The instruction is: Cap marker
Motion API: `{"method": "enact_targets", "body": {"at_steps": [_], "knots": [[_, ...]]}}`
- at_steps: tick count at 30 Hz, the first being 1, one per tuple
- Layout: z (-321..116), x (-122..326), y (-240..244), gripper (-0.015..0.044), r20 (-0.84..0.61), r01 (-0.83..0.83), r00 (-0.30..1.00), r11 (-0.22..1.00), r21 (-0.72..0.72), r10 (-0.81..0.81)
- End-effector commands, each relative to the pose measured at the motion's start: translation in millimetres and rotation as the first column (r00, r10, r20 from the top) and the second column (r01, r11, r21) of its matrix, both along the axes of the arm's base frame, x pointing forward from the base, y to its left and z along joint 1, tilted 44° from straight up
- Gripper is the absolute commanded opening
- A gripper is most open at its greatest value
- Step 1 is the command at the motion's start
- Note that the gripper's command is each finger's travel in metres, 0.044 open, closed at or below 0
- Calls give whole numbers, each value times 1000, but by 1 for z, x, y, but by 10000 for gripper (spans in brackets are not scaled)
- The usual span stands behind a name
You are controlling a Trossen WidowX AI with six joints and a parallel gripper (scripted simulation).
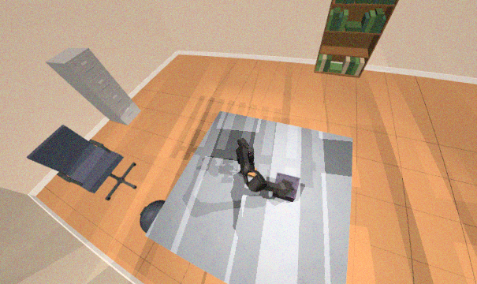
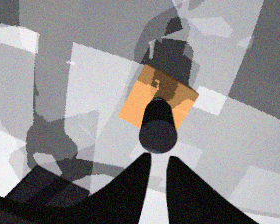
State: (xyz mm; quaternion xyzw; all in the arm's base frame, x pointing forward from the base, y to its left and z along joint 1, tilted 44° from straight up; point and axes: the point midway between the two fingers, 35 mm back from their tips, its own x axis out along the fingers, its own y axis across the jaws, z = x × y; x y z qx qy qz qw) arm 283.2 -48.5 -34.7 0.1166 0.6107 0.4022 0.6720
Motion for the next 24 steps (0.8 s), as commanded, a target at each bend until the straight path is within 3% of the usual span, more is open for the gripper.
{"method": "enact_targets", "body": {"at_steps": [1,24], "knots": [[-2,-1,1,0,-236,256,936,965,-56,-262],[-12,-2,10,0,-238,258,935,965,-56,-264]]}}
